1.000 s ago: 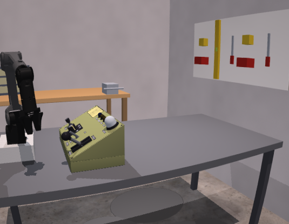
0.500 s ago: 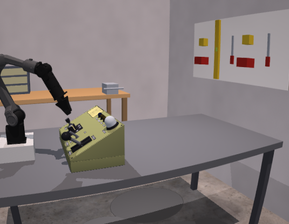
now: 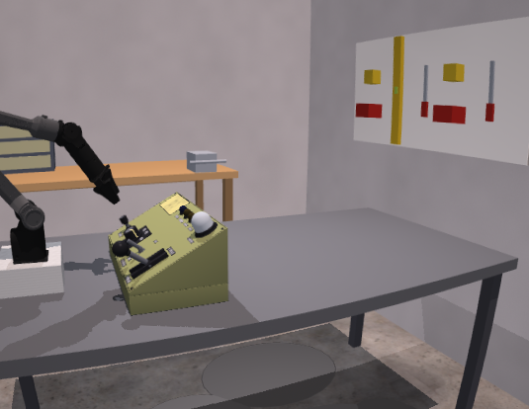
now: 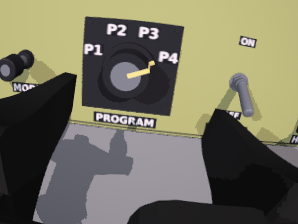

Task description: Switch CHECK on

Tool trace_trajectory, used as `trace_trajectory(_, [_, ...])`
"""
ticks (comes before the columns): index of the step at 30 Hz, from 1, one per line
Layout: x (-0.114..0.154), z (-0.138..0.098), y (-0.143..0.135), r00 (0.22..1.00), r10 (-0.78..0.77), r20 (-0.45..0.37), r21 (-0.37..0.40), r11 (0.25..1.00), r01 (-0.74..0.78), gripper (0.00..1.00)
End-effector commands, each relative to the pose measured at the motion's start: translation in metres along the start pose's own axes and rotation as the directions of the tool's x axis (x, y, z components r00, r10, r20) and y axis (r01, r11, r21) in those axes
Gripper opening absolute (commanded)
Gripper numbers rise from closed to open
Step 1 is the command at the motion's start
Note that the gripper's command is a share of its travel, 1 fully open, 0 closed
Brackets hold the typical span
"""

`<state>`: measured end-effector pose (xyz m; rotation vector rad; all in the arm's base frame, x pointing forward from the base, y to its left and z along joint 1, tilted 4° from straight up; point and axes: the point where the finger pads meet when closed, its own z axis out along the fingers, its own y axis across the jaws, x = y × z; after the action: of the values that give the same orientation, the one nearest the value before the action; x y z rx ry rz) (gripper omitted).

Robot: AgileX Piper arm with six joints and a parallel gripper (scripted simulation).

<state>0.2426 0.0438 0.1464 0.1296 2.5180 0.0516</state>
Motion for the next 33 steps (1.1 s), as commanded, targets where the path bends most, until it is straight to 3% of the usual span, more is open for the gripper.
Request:
trace_trajectory(1, [0.01,0.0,0.005,1.0,0.02,-0.001,0.004,1.0,-0.02,1.0])
trace_trajectory(11, [0.041,-0.002,0.026,0.989,0.127,0.072,-0.024,0.992,-0.126,1.0])
trace_trajectory(33, [0.052,-0.009,0.05,0.957,0.242,0.16,-0.168,0.962,-0.216,1.0])
